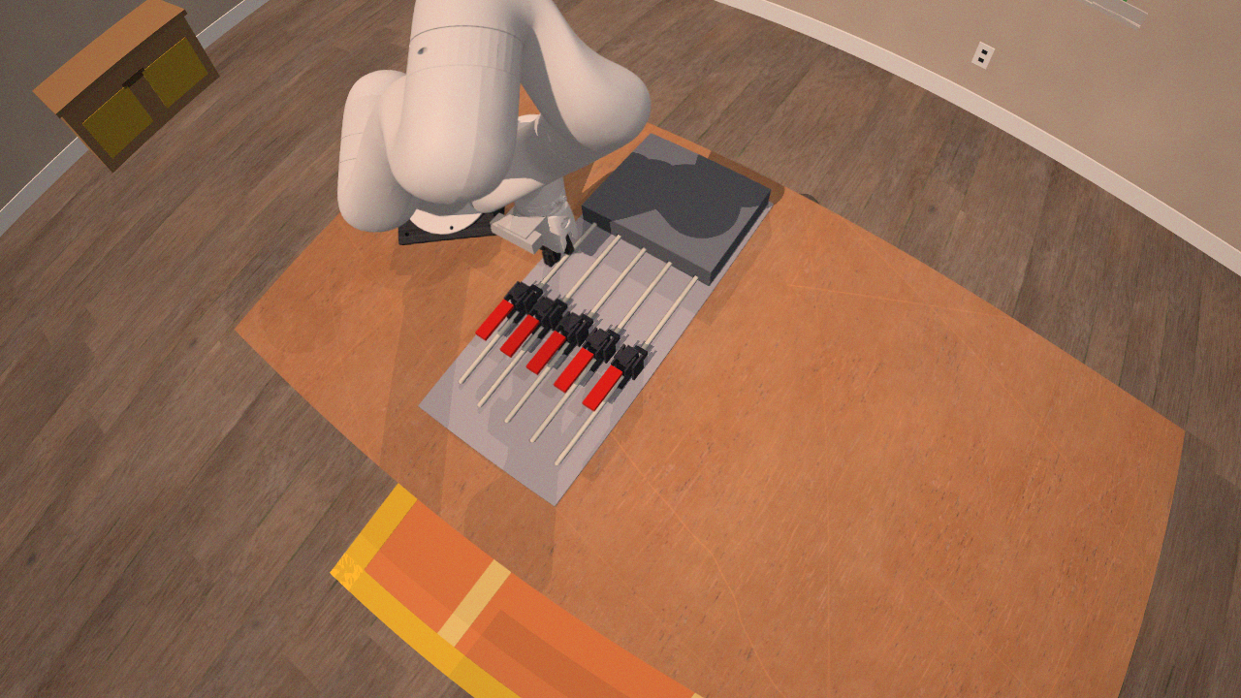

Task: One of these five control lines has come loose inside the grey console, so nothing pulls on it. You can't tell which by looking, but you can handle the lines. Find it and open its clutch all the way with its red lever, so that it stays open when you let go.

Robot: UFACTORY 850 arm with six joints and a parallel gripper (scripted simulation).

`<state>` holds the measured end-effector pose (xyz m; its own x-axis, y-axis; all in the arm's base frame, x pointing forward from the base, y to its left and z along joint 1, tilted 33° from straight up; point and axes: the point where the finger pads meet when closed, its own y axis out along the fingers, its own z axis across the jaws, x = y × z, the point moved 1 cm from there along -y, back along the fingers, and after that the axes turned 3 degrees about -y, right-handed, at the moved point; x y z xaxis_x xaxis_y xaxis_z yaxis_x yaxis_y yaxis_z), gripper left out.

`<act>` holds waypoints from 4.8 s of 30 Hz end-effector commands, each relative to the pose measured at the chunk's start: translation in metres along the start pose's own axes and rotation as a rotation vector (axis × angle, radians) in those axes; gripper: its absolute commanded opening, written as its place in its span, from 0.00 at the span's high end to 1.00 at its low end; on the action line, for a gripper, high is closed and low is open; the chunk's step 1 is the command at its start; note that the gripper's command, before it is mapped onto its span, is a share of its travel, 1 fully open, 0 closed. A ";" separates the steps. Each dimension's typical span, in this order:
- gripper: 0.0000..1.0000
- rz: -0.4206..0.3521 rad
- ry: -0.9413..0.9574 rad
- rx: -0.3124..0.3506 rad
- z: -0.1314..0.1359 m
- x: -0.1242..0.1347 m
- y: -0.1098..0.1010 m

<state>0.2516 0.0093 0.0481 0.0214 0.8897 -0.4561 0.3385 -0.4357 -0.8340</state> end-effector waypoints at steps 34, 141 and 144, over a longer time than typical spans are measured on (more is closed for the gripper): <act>1.00 0.000 0.000 0.000 -0.028 -0.001 0.000; 1.00 0.000 0.000 0.000 0.001 0.000 -0.067; 1.00 0.000 0.000 0.000 0.001 0.000 -0.077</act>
<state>0.2306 0.0349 0.0943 0.0197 0.8959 -0.4438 0.3480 -0.4223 -0.8370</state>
